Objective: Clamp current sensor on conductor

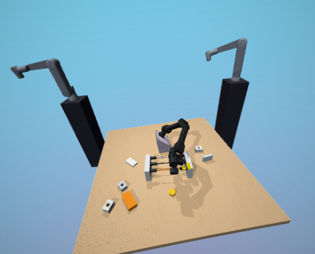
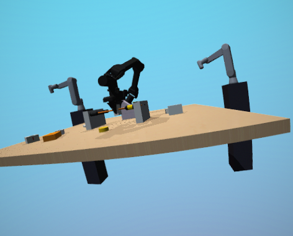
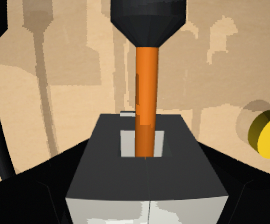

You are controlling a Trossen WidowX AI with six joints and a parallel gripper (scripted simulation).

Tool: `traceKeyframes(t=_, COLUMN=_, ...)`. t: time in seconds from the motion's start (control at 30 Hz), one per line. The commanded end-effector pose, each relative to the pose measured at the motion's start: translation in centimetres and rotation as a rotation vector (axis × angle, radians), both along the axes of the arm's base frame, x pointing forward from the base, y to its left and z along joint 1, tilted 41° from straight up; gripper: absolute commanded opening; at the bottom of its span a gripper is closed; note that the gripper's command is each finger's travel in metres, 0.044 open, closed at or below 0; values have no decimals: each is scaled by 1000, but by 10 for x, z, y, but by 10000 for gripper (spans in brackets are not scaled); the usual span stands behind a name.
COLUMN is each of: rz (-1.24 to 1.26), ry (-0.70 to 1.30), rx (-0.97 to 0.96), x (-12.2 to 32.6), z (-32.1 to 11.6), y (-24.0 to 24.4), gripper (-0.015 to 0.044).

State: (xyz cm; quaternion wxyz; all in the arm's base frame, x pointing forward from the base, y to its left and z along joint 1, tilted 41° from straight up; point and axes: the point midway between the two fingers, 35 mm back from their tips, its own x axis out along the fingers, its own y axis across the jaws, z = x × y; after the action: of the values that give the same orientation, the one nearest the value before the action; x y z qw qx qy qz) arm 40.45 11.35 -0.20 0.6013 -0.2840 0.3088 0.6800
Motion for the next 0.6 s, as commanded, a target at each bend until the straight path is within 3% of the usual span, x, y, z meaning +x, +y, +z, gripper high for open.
traceKeyframes(t=0.0, rz=-2, ry=-1, rx=0, x=0, z=0, y=-1, gripper=26)
traceKeyframes(t=0.5, rz=-4, ry=-5, rx=0, x=1, z=2, y=-3, gripper=420)
traceKeyframes(t=0.53, rz=-5, ry=-5, rx=0, x=1, z=2, y=-3, gripper=440)
traceKeyframes(t=0.57, rz=-2, ry=-1, rx=0, x=0, z=0, y=-1, gripper=414)
